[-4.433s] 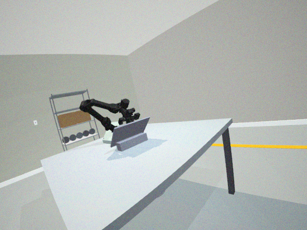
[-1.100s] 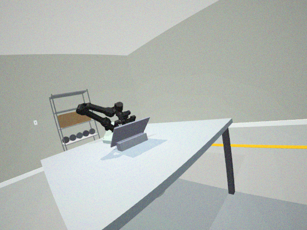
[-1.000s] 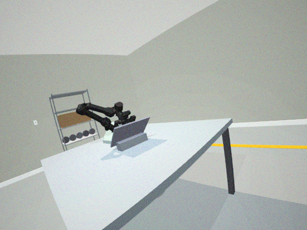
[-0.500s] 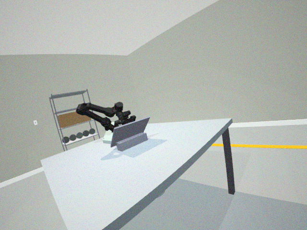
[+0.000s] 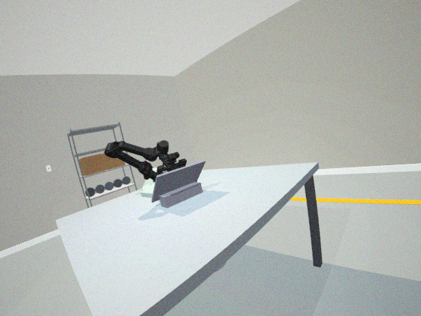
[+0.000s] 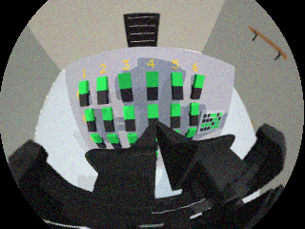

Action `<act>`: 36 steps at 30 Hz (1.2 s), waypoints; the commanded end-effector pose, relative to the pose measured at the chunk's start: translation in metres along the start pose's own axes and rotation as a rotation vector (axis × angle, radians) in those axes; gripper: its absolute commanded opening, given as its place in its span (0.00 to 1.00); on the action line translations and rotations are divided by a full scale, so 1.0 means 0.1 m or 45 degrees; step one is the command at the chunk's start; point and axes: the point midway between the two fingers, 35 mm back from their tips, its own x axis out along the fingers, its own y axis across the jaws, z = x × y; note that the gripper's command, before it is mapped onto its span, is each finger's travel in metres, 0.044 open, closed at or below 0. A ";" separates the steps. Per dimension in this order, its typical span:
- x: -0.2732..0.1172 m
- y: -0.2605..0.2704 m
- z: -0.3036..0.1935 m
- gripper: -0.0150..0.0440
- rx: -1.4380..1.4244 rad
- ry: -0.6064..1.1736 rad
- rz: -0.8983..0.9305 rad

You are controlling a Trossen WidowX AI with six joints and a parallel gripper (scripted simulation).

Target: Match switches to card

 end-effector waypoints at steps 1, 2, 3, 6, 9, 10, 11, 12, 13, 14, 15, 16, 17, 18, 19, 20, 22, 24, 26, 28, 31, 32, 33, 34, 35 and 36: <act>0.01 0.01 -0.02 0.25 -0.011 0.004 0.007; 0.01 0.01 -0.02 0.25 -0.011 0.004 0.007; 0.01 0.01 -0.02 0.25 -0.011 0.004 0.007; 0.02 0.01 -0.02 0.25 -0.011 0.004 0.007; 0.02 0.01 -0.02 0.25 -0.011 0.004 0.007; 0.02 0.01 -0.02 0.25 -0.011 0.004 0.007; 0.02 0.01 -0.02 0.25 -0.011 0.004 0.007; 0.03 0.01 -0.02 0.25 -0.011 0.004 0.007; 0.03 0.01 -0.02 0.25 -0.011 0.004 0.007; 0.03 0.01 -0.02 0.25 -0.011 0.004 0.007; 0.03 0.01 -0.02 0.25 -0.011 0.004 0.007; 0.03 0.01 -0.02 0.25 -0.011 0.004 0.007; 0.03 0.01 -0.02 0.25 -0.011 0.004 0.007; 0.01 0.01 0.00 0.25 0.000 0.003 0.002; -0.02 0.02 0.00 0.25 0.001 0.010 0.008; -0.08 0.05 0.00 0.25 0.002 0.020 0.016; -0.24 0.08 0.00 0.25 0.002 0.040 0.026; -0.41 0.08 0.00 0.25 -0.003 0.048 0.025; -0.57 0.04 0.00 0.25 -0.009 0.045 0.016; -0.62 0.02 0.01 0.25 -0.012 0.041 0.012; -0.62 0.02 0.01 0.25 -0.012 0.041 0.012; -0.62 0.02 0.01 0.25 -0.012 0.041 0.012; -0.62 0.02 0.01 0.25 -0.012 0.041 0.012; -0.62 0.02 0.01 0.25 -0.012 0.041 0.012; -0.62 0.02 0.01 0.25 -0.012 0.041 0.012; -0.62 0.02 0.01 0.25 -0.012 0.041 0.012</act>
